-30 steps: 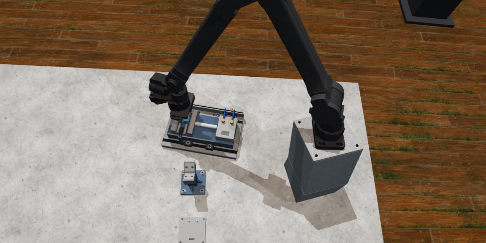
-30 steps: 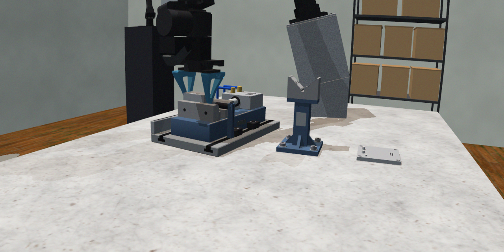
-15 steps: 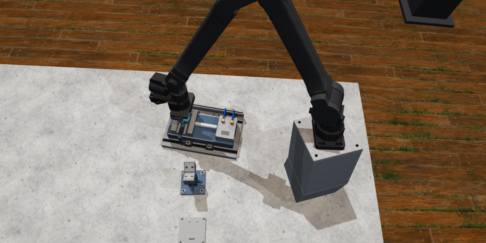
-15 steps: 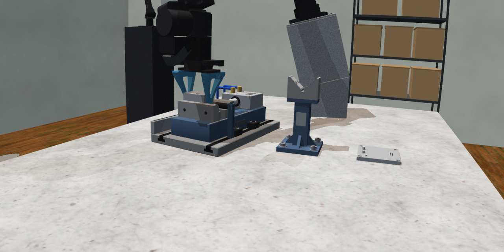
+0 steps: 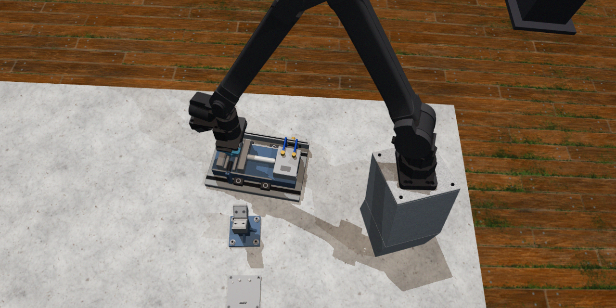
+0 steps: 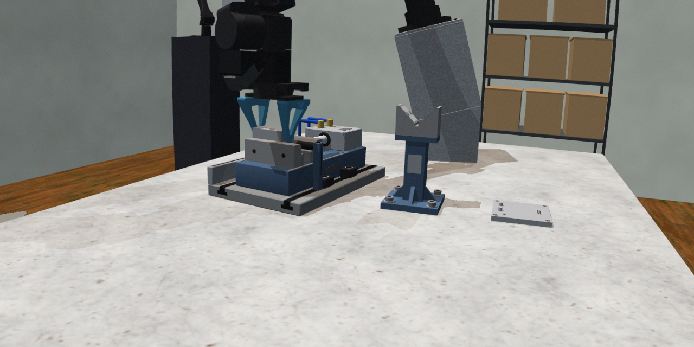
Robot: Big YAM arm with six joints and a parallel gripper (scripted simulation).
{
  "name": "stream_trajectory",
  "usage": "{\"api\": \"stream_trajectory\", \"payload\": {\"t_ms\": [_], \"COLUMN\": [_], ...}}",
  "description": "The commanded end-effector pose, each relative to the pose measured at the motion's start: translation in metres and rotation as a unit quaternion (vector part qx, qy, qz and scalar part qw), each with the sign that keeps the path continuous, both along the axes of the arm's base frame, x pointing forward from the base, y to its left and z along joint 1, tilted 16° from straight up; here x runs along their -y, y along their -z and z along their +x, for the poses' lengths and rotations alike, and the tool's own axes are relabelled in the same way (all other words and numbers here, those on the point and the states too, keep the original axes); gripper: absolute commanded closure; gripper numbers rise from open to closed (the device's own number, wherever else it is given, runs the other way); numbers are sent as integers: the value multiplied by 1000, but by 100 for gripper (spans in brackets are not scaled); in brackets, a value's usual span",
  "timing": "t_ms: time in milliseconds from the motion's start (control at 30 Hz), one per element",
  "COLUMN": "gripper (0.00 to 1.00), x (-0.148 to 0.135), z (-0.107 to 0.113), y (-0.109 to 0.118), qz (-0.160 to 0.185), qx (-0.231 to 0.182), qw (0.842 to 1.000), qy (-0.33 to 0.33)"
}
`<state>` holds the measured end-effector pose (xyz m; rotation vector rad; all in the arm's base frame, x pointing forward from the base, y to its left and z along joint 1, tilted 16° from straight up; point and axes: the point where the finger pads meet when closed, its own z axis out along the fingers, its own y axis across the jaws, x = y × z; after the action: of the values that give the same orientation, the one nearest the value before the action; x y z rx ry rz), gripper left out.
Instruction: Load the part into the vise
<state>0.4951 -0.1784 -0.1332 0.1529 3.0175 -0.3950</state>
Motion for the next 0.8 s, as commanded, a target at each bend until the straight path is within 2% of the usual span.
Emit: {"api": "stream_trajectory", "payload": {"t_ms": [0,767], "gripper": [100,100], "x": [1,-1], "z": [12,10], "y": [-5,-5], "qz": [-2,-2], "qx": [12,11], "qw": [1000,1000], "qy": [-6,-7]}}
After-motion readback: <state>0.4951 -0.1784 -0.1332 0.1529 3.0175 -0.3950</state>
